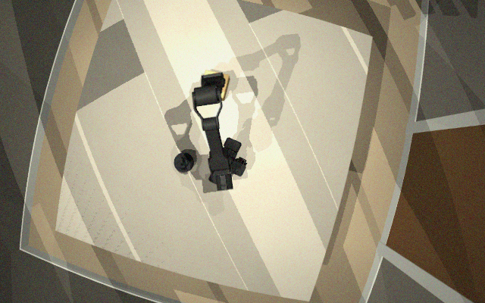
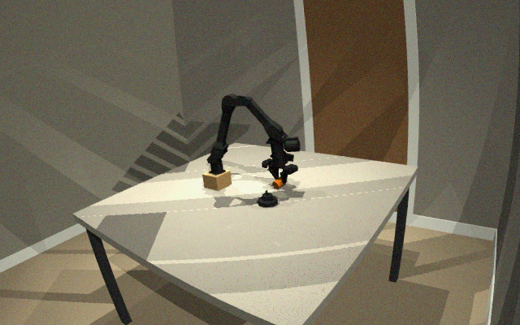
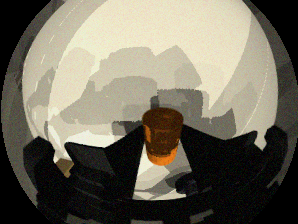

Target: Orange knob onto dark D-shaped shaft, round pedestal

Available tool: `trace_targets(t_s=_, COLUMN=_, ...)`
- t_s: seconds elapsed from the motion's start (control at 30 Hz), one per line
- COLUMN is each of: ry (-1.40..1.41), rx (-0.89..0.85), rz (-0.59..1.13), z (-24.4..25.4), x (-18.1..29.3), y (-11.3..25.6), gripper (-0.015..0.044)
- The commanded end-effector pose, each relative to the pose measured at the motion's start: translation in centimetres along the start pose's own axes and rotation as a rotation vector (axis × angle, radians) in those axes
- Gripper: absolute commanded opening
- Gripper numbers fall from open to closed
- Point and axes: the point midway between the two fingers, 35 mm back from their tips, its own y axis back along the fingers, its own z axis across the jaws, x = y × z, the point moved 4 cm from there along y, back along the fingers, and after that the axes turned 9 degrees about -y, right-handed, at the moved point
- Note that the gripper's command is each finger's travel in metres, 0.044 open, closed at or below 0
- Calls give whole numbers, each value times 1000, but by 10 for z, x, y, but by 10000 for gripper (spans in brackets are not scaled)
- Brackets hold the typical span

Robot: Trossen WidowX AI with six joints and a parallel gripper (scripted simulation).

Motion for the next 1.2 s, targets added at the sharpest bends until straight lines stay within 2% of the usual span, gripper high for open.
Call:
trace_targets(t_s=0.0, ry=2, rx=-8, rz=-59, z=-1, x=6, y=2, gripper=179)
trace_targets(t_s=1.17, ry=3, rx=-103, rz=-647, z=-10, x=66, y=1, gripper=179)
